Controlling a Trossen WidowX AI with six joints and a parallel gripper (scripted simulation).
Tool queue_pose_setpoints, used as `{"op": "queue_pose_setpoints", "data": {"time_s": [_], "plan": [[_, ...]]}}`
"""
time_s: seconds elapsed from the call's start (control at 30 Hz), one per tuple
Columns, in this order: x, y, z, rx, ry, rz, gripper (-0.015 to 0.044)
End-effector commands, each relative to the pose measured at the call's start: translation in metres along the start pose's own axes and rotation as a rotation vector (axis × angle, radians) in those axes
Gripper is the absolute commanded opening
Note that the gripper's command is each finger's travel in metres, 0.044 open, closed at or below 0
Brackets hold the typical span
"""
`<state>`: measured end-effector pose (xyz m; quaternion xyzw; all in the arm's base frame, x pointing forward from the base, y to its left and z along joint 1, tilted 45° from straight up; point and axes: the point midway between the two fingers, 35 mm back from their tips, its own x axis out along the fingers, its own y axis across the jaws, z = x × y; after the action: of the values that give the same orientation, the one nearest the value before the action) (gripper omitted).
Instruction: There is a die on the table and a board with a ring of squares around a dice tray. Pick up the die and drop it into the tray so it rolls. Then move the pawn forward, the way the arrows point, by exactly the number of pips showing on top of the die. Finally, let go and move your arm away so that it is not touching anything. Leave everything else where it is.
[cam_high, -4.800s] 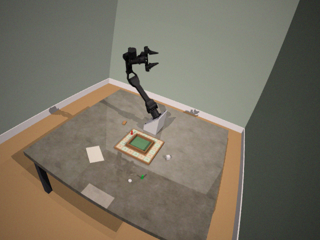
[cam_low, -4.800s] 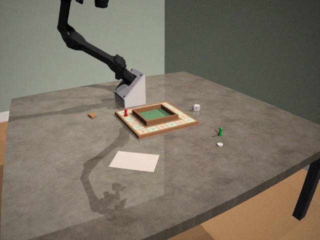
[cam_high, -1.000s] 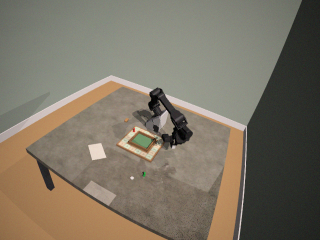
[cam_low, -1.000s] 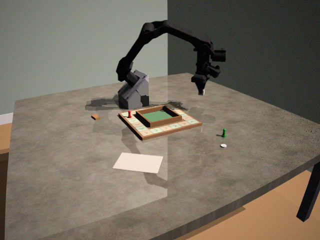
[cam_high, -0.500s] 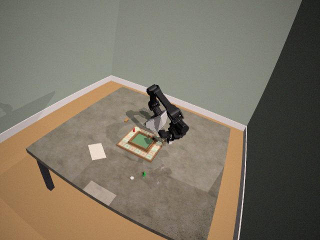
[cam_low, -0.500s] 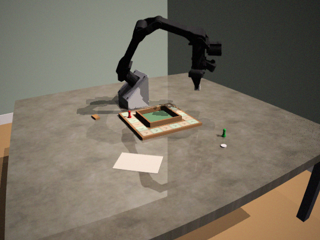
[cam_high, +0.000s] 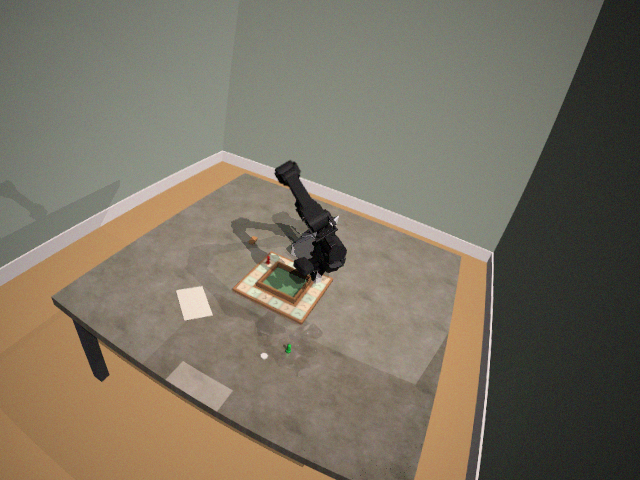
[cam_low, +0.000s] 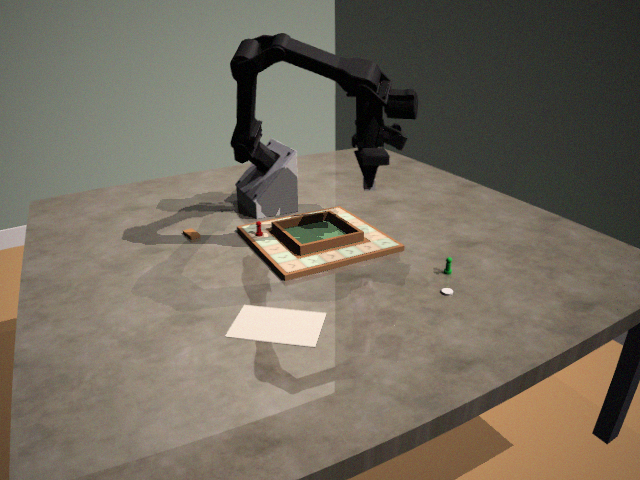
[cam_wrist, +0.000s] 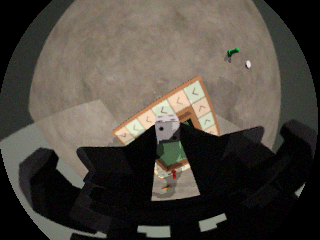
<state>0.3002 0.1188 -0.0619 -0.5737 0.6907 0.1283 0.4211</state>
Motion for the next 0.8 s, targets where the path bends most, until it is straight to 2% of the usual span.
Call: {"op": "queue_pose_setpoints", "data": {"time_s": [0.0, 0.6, 0.77], "plan": [[0.003, -0.01, -0.02, -0.078, -0.001, -0.006, 0.0], [0.027, -0.029, -0.114, -0.436, 0.027, -0.007, 0.0], [0.03, -0.029, -0.122, -0.466, 0.031, -0.007, 0.0]]}}
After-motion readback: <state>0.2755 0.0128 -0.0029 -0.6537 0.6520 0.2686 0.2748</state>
